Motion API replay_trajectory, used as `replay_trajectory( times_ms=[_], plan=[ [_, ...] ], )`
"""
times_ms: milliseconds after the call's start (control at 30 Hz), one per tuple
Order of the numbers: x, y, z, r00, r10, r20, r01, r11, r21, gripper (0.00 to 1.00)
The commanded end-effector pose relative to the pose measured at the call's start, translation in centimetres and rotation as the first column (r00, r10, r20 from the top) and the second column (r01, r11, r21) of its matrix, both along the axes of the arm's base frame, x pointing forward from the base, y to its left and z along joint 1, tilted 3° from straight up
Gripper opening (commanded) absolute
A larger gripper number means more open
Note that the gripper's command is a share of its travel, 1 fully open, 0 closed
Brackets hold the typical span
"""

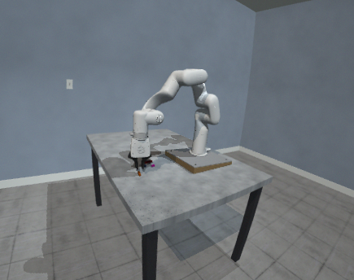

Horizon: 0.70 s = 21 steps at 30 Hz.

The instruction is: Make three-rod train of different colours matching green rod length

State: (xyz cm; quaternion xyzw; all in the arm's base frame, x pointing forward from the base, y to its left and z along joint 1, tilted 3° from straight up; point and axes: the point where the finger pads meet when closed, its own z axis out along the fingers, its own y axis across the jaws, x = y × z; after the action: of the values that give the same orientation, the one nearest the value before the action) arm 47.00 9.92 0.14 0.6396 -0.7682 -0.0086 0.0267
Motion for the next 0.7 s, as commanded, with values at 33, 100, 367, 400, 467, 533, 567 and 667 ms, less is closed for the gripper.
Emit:
replay_trajectory(
  times_ms=[33,100,367,400,467,533,567,667],
  plan=[
    [0.2,0.0,-0.7,1.000,0.000,0.005,0.000,1.000,0.001,0.24],
    [0.2,0.0,-1.0,1.000,0.000,0.005,0.000,1.000,0.001,0.24],
    [0.1,0.0,-1.6,1.000,0.000,0.005,0.000,1.000,0.001,0.24],
    [0.1,0.0,-1.7,1.000,0.000,0.005,0.000,1.000,0.001,0.24],
    [0.1,0.0,-1.8,1.000,0.000,0.005,0.000,1.000,0.001,0.24],
    [0.1,0.0,-1.9,1.000,0.000,0.005,0.000,1.000,0.001,0.24],
    [0.1,0.0,-1.9,1.000,0.000,0.005,0.000,1.000,0.001,0.24],
    [0.1,0.0,-1.9,1.000,0.000,0.005,0.000,1.000,0.001,0.24]
  ],
)
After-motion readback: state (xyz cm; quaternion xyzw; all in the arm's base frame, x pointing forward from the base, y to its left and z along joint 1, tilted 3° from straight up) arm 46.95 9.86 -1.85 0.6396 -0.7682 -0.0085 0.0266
